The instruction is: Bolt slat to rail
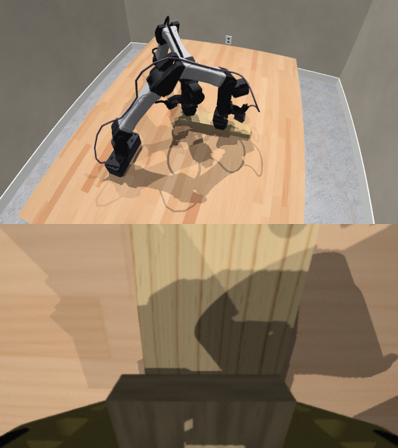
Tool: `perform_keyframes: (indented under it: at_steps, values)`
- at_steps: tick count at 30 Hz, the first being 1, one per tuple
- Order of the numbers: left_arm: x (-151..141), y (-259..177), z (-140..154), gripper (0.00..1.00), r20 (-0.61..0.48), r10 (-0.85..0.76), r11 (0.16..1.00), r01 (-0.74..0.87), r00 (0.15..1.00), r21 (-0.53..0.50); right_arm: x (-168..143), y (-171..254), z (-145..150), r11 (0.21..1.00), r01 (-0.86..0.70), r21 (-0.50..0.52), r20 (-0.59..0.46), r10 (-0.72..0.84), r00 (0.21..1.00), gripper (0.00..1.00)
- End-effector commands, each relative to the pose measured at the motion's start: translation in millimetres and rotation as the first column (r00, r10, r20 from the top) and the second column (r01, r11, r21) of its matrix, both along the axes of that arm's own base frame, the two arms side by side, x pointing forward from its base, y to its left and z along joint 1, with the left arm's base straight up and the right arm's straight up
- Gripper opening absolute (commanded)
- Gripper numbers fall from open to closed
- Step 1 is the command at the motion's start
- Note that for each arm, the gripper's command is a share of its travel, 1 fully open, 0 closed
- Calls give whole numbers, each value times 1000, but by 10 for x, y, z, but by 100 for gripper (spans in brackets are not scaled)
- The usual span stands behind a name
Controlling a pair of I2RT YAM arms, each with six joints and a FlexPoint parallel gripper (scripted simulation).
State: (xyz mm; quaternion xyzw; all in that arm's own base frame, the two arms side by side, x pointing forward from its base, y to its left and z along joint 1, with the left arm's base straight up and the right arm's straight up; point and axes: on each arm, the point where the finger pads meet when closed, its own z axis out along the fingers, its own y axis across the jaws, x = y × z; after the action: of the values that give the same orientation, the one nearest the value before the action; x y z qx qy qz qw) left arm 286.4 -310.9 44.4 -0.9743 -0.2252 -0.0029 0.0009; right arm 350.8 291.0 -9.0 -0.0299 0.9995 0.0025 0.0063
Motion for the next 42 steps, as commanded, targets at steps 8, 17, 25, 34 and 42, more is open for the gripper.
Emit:
perform_keyframes:
  at_steps: [8, 17, 25, 34, 42]
  values:
    - [-54, 1, 117, 14, 11, -74, 997, 74, 997, -18, 32, 8, 54, 1000, -1, 10, 12, 1, 1000, 67]
    - [-54, 1, 117, 14, 11, -72, 997, 72, 997, -18, 32, 8, 54, 1000, -1, 10, 12, 1, 1000, 67]
    - [-54, 1, 117, 14, 11, -72, 997, 72, 997, -18, 32, 8, 54, 1000, -1, 10, 12, 1, 1000, 67]
    - [4, -23, 45, 36, 10, -61, 998, 61, 998, -12, 32, 8, 54, 1000, -1, 10, 12, 1, 1000, 67]
    - [0, -8, 23, 36, 5, -59, 998, 59, 998, -6, 32, 8, 54, 1000, -1, 10, 12, 1, 1000, 67]
